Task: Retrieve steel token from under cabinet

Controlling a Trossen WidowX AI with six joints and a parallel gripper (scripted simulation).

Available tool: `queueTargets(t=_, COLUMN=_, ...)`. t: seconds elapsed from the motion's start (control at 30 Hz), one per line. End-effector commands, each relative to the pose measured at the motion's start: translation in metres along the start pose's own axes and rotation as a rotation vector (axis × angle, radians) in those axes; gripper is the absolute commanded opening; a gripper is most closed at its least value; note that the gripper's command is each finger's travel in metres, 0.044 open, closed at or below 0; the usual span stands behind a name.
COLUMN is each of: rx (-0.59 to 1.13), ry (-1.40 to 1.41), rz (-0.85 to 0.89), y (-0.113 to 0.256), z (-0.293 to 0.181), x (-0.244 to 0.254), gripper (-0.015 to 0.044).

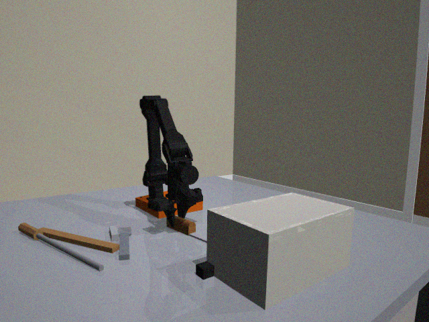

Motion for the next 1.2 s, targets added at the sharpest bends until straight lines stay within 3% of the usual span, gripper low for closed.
queueTargets(t=0.0, rx=-0.001, ry=0.031, rz=-0.001, y=0.001, z=0.001, x=-0.003, gripper=0.0000)
queueTargets(t=1.17, rx=0.003, ry=0.172, rz=-0.004, y=0.003, z=-0.003, x=-0.030, gripper=0.0000)
Point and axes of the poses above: the point midway between the two fingers, 35 mm back from their tips, its own y axis back along the fingers, its own x axis across the jaws, z = x × y, the point moved 5 cm from there along y, back along the fingers, and after that the axes turned 2 degrees about y, right-handed, at the moved point
